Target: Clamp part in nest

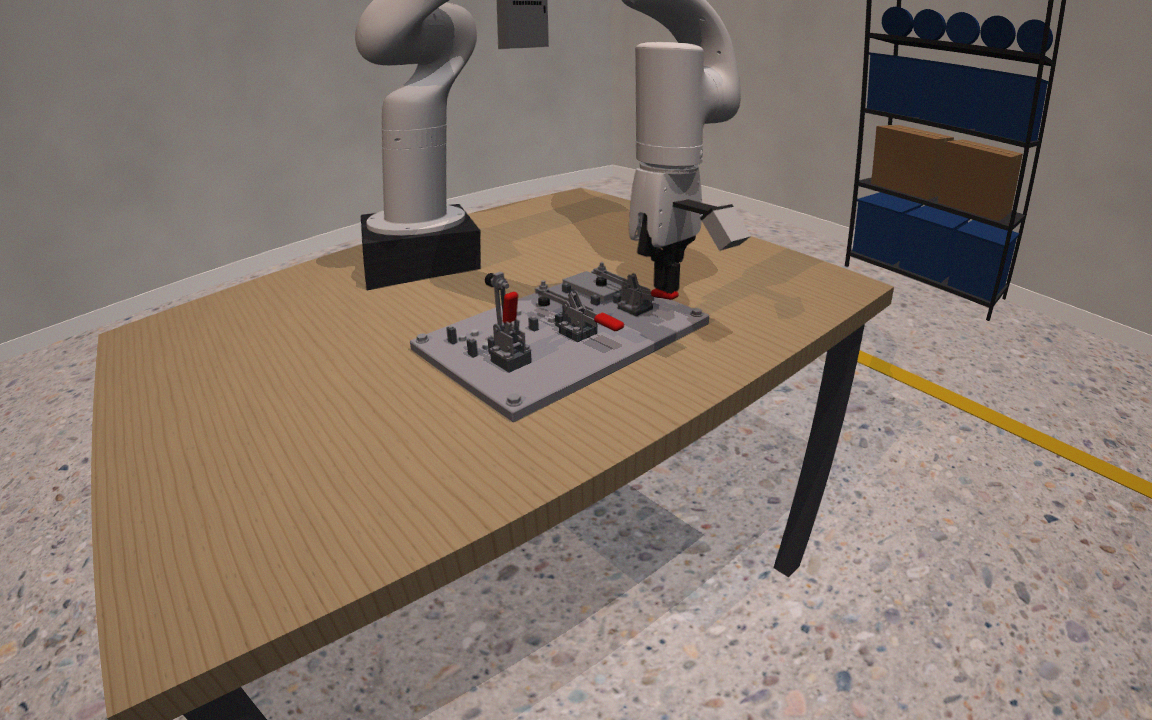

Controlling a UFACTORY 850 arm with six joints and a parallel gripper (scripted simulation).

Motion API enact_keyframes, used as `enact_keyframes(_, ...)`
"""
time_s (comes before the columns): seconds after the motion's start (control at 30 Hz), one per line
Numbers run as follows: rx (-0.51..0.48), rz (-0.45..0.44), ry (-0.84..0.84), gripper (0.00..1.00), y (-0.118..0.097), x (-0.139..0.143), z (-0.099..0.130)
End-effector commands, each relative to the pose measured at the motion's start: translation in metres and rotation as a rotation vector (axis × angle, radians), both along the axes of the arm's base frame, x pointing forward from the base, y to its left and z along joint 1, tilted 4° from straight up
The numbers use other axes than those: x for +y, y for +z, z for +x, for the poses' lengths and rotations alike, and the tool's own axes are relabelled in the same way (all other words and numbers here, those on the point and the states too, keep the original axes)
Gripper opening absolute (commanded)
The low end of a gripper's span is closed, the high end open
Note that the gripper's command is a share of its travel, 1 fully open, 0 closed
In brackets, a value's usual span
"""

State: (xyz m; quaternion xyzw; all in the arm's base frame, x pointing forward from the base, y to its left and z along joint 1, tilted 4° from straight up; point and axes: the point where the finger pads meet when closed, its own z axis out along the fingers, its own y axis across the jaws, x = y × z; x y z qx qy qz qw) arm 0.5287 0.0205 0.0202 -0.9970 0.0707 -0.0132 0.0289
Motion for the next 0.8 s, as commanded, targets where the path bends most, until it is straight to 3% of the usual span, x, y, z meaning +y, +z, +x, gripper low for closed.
enact_keyframes(0.0, -0.002, 0.000, 0.000, 0.00, 0.0005, 0.0000, 0.0009)
enact_keyframes(0.77, -0.002, 0.000, 0.000, 0.00, -0.0025, 0.0002, 0.0010)
